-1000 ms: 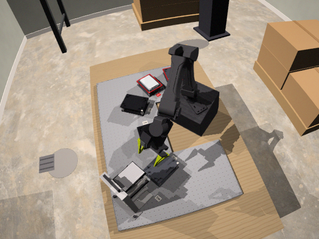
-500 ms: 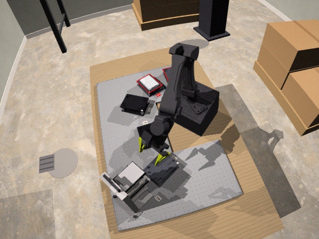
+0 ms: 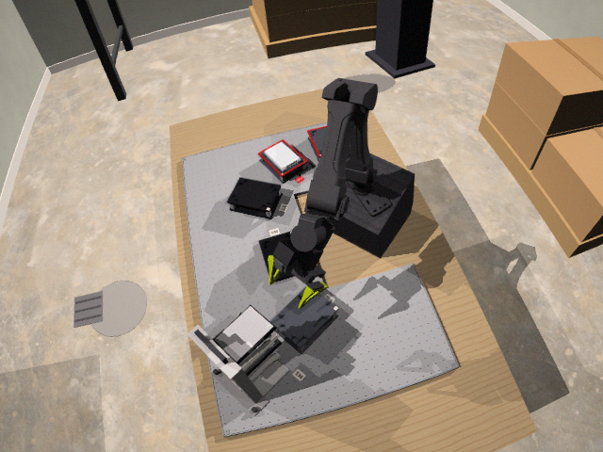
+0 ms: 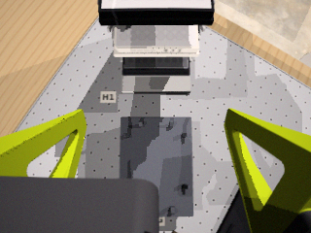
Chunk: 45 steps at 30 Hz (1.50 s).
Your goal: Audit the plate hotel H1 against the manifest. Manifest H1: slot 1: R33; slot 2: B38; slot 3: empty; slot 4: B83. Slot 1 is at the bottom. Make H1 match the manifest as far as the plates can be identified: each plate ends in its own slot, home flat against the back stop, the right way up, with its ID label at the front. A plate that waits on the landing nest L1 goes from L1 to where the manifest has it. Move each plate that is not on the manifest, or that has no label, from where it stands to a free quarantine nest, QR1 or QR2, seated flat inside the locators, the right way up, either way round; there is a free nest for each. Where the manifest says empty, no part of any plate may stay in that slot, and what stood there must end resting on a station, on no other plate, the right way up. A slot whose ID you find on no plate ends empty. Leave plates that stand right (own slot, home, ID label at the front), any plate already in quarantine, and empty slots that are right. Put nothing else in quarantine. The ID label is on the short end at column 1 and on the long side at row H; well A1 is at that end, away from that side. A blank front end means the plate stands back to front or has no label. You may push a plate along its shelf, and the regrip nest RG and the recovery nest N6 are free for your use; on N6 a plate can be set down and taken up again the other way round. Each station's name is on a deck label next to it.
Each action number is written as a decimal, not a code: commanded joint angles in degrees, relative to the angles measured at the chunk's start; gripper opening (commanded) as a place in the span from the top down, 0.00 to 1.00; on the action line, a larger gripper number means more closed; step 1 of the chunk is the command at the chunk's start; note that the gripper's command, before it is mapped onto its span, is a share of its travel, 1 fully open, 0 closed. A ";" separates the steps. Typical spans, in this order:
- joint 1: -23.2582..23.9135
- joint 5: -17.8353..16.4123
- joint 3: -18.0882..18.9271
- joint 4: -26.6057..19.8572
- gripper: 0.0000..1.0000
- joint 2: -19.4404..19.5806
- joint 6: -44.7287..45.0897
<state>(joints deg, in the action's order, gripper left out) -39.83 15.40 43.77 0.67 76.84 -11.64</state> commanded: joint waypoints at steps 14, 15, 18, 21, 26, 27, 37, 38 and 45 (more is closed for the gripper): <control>0.40 0.34 -3.94 7.05 0.00 3.84 0.03; 0.45 0.31 -4.14 7.52 0.00 4.10 0.05; 0.59 0.22 -4.74 8.92 0.00 4.90 0.11; 0.73 0.14 -5.33 10.34 0.00 5.74 0.16; 0.76 0.05 -5.88 11.77 0.00 6.60 0.22; 0.78 0.02 -6.07 12.25 0.00 6.90 0.24; 1.50 -0.90 -2.19 13.86 0.00 9.96 0.82; 1.61 -0.99 -1.83 13.46 0.00 10.27 0.88; 2.14 -1.44 0.00 12.25 0.00 11.78 1.17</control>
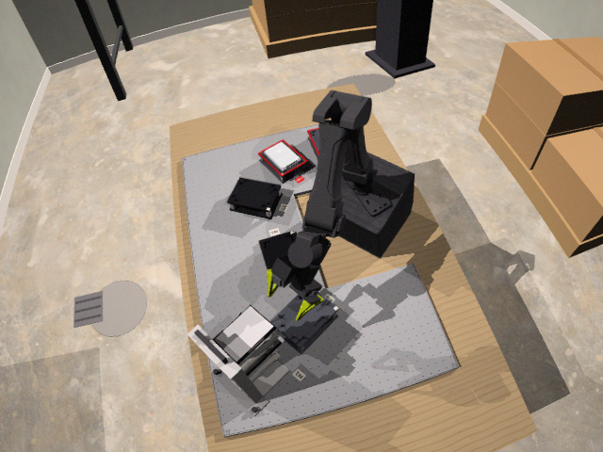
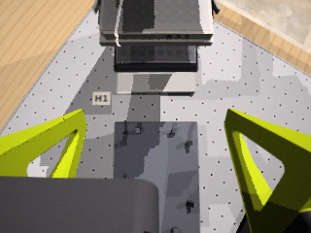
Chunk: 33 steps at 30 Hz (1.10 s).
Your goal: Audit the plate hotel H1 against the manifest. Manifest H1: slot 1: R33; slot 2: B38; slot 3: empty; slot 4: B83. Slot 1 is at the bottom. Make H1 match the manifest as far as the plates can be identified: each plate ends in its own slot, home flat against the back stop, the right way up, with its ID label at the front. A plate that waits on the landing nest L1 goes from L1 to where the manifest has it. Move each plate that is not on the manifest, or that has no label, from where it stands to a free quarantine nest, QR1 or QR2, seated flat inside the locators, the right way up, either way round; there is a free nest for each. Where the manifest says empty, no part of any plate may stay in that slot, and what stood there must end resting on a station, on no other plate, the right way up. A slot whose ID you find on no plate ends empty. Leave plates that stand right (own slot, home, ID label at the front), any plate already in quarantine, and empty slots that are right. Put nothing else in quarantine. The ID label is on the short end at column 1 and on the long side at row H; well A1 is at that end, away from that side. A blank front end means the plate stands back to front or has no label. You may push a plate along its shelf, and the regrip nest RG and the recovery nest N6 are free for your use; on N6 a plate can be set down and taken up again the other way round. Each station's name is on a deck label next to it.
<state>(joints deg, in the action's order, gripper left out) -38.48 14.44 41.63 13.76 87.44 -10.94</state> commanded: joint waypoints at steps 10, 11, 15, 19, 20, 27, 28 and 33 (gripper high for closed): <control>0.80 -0.63 3.15 -0.45 0.00 1.93 0.45; 0.80 -0.63 3.15 -0.45 0.00 1.93 0.45; 0.80 -0.63 3.15 -0.45 0.00 1.93 0.45; 0.80 -0.63 3.15 -0.45 0.00 1.93 0.45; 0.80 -0.63 3.15 -0.45 0.00 1.93 0.45; 0.80 -0.63 3.15 -0.45 0.00 1.93 0.45; 0.80 -0.63 3.15 -0.45 0.00 1.93 0.45; 0.80 -0.63 3.15 -0.45 0.00 1.93 0.45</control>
